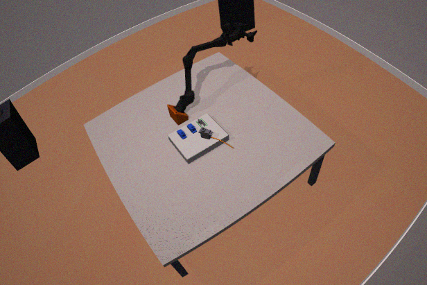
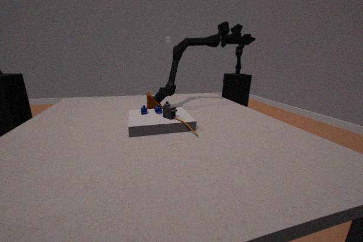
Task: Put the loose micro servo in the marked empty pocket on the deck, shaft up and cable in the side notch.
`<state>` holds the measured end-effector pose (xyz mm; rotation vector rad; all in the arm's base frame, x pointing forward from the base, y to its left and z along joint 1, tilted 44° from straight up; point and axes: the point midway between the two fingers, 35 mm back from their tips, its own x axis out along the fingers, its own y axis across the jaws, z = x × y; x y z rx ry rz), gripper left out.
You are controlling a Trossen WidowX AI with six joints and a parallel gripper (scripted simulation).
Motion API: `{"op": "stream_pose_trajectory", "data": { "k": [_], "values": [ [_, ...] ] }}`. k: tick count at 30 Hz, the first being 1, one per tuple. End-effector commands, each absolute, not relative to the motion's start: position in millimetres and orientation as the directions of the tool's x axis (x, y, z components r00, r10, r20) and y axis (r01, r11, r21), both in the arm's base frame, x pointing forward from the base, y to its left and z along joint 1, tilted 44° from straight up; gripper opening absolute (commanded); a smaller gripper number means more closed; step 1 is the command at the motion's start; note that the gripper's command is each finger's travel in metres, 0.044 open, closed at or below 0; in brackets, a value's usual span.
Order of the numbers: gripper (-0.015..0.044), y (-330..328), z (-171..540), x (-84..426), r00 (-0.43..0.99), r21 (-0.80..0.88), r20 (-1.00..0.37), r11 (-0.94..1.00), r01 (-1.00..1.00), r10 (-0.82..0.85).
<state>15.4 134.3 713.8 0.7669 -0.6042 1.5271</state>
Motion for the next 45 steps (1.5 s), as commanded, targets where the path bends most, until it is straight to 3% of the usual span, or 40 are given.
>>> {"op": "stream_pose_trajectory", "data": {
  "k": [1, 45],
  "values": [
    [0.044, 145.4, 708.2, 25.5, 0.015, 0.093, 0.746, -0.081, -0.992, 0.666],
    [0.044, 230.8, 620.5, 165.5, 0.376, 0.415, 0.428, 0.192, -0.89, 0.822]
  ]
}}
